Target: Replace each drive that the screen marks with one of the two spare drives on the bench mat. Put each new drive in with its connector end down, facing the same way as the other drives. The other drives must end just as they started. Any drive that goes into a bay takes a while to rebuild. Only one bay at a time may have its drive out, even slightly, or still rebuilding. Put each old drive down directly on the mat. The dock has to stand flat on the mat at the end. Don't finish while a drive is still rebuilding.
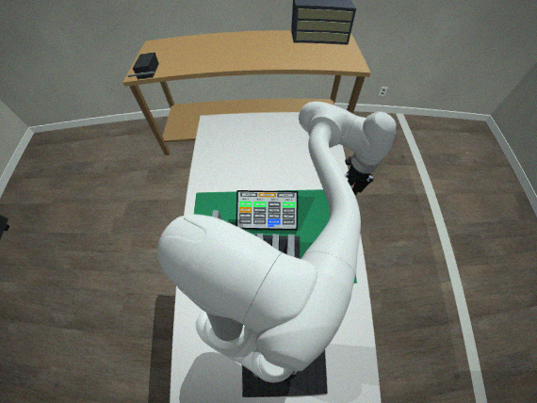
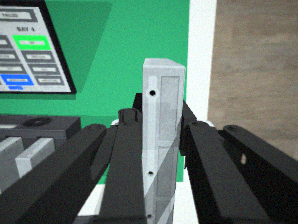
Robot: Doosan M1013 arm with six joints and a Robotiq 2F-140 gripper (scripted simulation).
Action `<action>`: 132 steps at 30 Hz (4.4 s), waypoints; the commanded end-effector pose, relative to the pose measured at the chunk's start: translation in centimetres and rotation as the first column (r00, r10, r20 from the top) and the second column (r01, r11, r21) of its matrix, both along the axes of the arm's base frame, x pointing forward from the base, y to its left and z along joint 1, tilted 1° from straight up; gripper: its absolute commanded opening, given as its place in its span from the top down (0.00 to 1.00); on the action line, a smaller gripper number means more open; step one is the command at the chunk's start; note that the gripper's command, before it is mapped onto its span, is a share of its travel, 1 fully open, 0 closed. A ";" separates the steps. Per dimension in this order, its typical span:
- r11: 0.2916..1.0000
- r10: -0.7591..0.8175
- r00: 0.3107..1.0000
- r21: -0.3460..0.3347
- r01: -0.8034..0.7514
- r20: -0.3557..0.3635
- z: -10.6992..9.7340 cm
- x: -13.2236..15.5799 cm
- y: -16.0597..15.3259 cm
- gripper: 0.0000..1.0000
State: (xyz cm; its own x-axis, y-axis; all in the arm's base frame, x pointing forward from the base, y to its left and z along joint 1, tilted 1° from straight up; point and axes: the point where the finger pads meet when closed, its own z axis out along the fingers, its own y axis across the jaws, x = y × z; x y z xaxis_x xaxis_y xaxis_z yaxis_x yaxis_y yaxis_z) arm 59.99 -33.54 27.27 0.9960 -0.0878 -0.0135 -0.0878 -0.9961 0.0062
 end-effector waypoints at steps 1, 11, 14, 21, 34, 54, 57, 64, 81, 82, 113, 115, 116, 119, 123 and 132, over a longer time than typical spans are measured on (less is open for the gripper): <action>0.997 0.080 0.997 0.001 -0.080 0.001 0.1 0.0 0.0 0.90; 0.962 0.274 0.962 0.003 -0.274 0.000 0.1 0.0 0.0 0.90; 0.950 0.313 0.950 0.004 -0.313 0.000 0.1 0.0 0.0 0.90; 0.944 0.331 0.944 0.004 -0.331 0.000 0.1 0.0 0.0 0.90; 0.872 0.489 0.872 0.007 -0.489 0.000 0.1 0.0 0.0 0.90; 0.735 0.678 0.735 0.010 -0.678 0.001 0.1 0.0 0.0 0.90; 0.719 0.695 0.719 0.010 -0.695 0.001 0.1 0.0 0.0 0.90; 0.650 0.760 0.650 0.011 -0.760 0.002 0.1 0.0 0.0 0.90; 0.415 0.910 0.415 0.014 -0.910 0.004 0.1 0.0 0.0 0.90; 0.414 0.910 0.414 0.014 -0.910 0.004 0.1 0.0 0.0 0.90; 0.417 0.842 0.378 -0.020 -0.909 0.385 0.1 0.0 0.0 0.90; 0.417 0.842 0.378 -0.020 -0.909 0.385 0.1 0.0 0.0 0.90; 0.417 0.841 0.378 -0.020 -0.909 0.386 0.1 0.0 0.0 0.90; 0.418 0.836 0.375 -0.019 -0.908 0.401 0.0 0.0 0.0 0.90; 0.419 0.812 0.364 -0.021 -0.908 0.456 -0.1 0.0 0.1 0.90; 0.425 0.730 0.319 -0.036 -0.905 0.605 0.0 0.0 0.1 0.90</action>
State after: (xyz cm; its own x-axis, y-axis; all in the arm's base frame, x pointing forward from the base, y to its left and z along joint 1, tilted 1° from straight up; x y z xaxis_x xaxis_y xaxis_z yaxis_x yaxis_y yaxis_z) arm 60.00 -33.53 27.27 0.4208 0.7325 0.5351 0.8704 -0.4923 -0.0106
